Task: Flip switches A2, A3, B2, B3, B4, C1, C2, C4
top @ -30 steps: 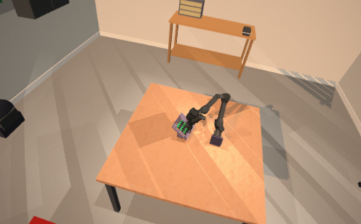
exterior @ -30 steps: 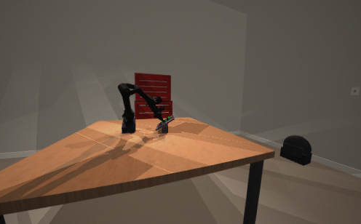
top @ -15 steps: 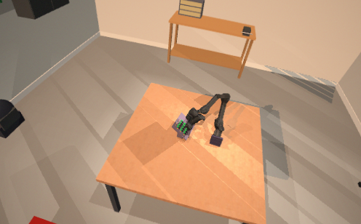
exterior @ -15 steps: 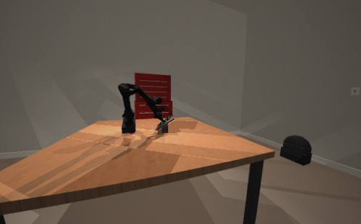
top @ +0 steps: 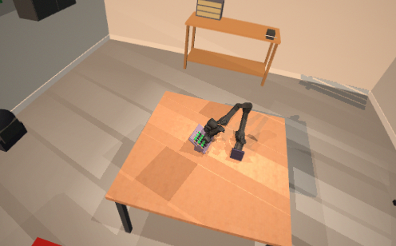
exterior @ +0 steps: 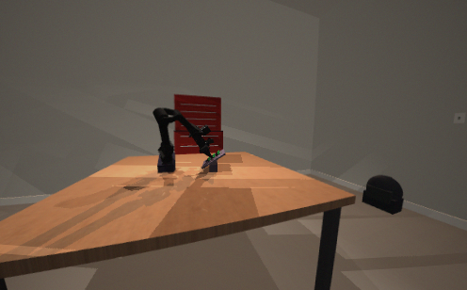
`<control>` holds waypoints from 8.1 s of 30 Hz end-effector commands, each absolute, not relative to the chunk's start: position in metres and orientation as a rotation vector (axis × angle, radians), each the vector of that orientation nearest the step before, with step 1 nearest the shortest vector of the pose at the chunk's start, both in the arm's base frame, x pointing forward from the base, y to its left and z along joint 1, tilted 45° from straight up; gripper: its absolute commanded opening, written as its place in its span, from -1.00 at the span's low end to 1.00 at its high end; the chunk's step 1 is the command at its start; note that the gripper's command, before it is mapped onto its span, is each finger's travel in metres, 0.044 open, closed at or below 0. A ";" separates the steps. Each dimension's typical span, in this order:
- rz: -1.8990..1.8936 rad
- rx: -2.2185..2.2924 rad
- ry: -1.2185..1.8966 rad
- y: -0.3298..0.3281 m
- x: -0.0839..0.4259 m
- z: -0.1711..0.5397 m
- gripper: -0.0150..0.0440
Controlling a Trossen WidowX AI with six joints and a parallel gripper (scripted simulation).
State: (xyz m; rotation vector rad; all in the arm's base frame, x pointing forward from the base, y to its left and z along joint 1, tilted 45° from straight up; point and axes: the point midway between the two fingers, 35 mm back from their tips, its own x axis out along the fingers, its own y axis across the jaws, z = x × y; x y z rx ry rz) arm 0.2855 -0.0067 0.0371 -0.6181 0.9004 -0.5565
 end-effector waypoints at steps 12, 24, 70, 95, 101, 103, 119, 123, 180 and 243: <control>-0.551 -0.608 0.920 0.014 0.275 0.048 -0.49; -0.559 -0.612 0.931 0.037 0.255 0.071 -0.49; -0.568 -0.602 0.953 0.050 0.281 -0.027 -0.49; -0.568 -0.602 0.953 0.050 0.281 -0.028 -0.49; -0.568 -0.602 0.953 0.049 0.282 -0.028 -0.49; -0.568 -0.602 0.953 0.049 0.282 -0.028 -0.49; -0.568 -0.602 0.952 0.047 0.283 -0.030 -0.49; -0.568 -0.602 0.952 0.047 0.283 -0.030 -0.49; -0.568 -0.604 0.953 0.036 0.272 -0.004 -0.49; -0.569 -0.604 0.953 0.027 0.278 -0.011 -0.49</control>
